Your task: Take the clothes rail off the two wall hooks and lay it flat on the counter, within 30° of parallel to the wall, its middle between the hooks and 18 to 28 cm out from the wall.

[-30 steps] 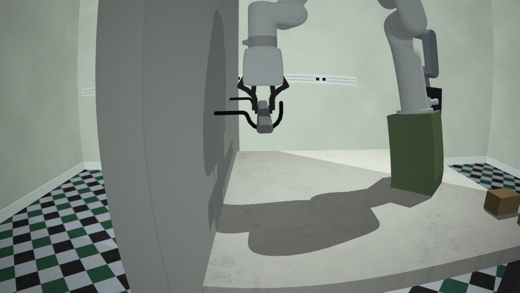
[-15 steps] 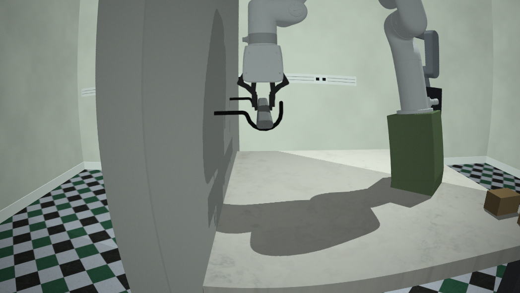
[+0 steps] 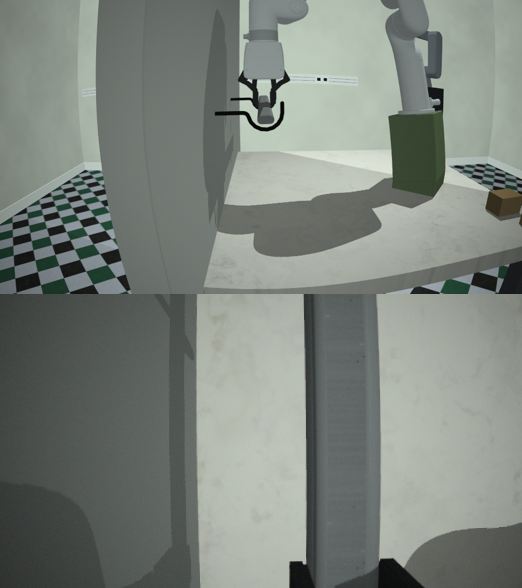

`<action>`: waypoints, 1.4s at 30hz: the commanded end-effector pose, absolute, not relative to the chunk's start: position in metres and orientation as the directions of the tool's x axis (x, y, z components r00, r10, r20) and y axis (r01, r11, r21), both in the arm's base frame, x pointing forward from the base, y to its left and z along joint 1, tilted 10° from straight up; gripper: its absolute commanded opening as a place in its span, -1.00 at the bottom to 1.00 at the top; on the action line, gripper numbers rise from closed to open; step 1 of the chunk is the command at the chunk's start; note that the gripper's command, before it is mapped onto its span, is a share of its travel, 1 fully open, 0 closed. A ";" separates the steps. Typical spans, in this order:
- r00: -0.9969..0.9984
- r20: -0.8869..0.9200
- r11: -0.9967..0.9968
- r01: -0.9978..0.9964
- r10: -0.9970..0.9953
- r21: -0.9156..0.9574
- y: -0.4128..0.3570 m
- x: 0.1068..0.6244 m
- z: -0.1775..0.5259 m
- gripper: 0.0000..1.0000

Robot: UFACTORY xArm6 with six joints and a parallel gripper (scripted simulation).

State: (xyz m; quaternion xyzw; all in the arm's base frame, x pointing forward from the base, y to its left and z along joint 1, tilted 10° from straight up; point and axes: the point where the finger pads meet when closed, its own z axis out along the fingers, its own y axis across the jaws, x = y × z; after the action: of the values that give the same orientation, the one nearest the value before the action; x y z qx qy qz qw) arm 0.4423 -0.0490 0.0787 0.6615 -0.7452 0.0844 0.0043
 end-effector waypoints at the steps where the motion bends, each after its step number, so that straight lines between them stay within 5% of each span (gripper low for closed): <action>1: -0.125 0.118 0.110 -0.986 -0.985 -0.125 -0.049 0.443 0.083 -1.00; 42: -0.125 0.118 0.110 -0.986 -0.985 -0.125 -0.045 0.441 0.107 -1.00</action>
State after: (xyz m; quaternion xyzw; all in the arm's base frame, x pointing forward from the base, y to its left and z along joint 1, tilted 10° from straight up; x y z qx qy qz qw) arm 0.4397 -0.0457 0.1032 0.6615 -0.7452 0.0844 0.0043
